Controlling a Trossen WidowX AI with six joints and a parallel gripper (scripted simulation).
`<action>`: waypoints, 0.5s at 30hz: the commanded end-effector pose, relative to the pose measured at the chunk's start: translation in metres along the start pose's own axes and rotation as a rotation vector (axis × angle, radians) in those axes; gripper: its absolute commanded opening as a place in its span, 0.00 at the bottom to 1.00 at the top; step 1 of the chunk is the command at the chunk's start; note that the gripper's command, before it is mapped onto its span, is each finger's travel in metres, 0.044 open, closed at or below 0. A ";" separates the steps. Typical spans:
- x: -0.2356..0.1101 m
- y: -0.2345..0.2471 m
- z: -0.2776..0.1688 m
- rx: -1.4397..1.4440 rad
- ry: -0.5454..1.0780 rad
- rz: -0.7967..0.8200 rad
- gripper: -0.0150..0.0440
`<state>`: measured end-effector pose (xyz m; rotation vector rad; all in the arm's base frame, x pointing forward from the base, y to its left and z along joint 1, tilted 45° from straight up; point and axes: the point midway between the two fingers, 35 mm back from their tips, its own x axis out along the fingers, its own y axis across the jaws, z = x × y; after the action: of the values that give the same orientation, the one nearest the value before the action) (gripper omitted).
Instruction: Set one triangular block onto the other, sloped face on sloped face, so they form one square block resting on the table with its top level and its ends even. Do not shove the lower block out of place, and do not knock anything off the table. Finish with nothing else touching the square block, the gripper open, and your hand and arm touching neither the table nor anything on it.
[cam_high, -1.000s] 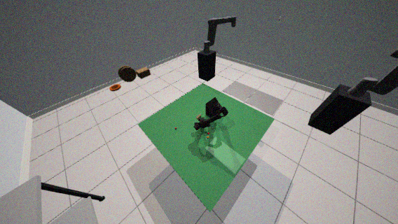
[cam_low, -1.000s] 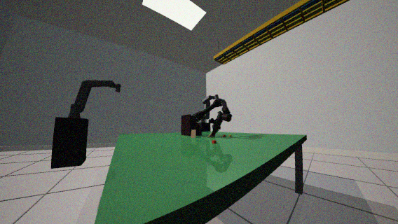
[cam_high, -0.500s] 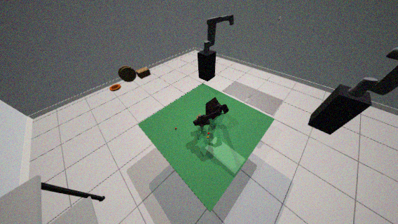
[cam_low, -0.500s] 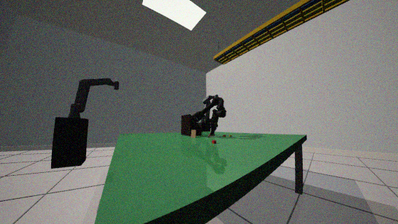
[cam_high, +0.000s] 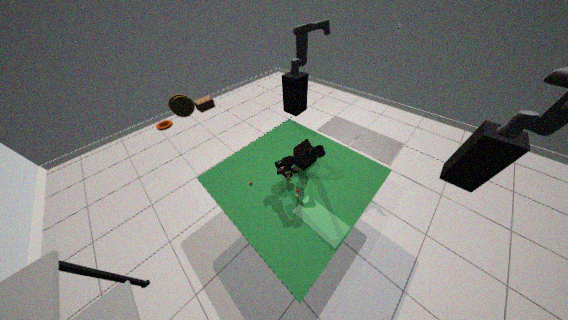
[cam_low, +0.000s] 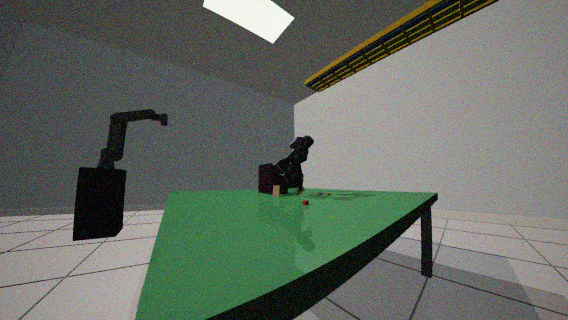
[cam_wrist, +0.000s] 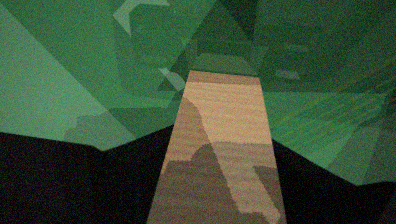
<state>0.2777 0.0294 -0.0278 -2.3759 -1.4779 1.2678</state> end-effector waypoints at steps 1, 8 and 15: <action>-0.003 -0.001 0.008 0.002 0.117 -0.003 0.25; -0.006 -0.001 0.021 0.002 0.299 -0.003 0.25; -0.007 -0.001 0.033 0.002 0.485 -0.002 0.25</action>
<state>0.2590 0.0151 -0.0417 -2.4375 -1.3549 0.7425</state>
